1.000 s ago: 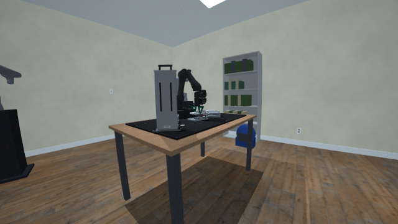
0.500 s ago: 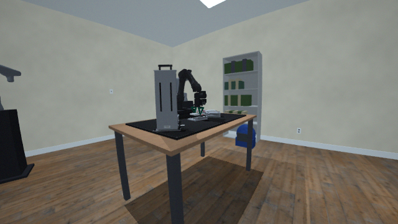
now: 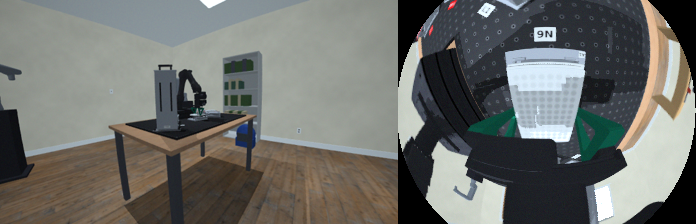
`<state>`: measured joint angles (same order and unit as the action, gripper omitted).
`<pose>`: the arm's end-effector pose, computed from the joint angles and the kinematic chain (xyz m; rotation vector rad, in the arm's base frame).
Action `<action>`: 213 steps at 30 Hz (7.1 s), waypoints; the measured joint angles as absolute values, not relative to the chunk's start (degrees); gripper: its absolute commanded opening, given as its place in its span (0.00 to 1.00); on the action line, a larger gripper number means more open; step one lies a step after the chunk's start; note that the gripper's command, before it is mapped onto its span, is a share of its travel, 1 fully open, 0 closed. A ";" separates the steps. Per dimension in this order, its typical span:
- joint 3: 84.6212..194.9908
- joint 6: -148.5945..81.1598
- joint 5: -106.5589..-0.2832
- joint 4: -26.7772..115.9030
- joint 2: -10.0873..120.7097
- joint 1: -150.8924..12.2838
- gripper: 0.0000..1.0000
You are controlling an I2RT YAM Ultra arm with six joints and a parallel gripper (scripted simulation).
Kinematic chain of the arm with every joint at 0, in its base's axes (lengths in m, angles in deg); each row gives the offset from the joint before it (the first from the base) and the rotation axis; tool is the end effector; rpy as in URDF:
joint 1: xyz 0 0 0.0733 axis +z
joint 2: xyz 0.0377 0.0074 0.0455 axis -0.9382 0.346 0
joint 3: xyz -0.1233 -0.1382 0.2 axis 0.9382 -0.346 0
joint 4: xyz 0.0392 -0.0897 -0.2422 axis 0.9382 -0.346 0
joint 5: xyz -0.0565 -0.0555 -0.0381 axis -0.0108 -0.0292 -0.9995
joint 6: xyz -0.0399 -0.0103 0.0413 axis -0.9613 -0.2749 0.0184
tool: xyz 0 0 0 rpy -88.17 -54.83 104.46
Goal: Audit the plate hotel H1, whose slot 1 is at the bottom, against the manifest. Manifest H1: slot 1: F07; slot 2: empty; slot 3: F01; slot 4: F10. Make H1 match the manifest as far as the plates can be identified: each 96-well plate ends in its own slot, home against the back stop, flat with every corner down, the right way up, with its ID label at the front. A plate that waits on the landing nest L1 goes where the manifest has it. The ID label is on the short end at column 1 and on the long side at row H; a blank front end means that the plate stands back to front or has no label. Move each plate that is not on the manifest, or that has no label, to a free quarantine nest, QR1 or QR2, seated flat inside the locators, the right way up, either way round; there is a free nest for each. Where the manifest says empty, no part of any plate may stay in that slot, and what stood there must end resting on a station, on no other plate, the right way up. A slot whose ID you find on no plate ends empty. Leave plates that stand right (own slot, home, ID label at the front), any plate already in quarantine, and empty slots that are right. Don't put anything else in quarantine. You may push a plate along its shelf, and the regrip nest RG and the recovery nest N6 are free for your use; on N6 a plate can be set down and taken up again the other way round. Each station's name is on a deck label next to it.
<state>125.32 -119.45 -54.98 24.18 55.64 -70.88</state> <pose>0.2942 -0.0056 0.1114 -2.1057 2.3145 -0.0627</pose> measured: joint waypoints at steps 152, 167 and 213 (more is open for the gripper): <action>129.12 -67.48 -55.00 15.26 50.41 -70.38 1.00; 129.12 -52.00 -55.00 15.26 50.41 -70.38 1.00; 129.12 -5.90 -54.91 15.26 50.41 -70.38 1.00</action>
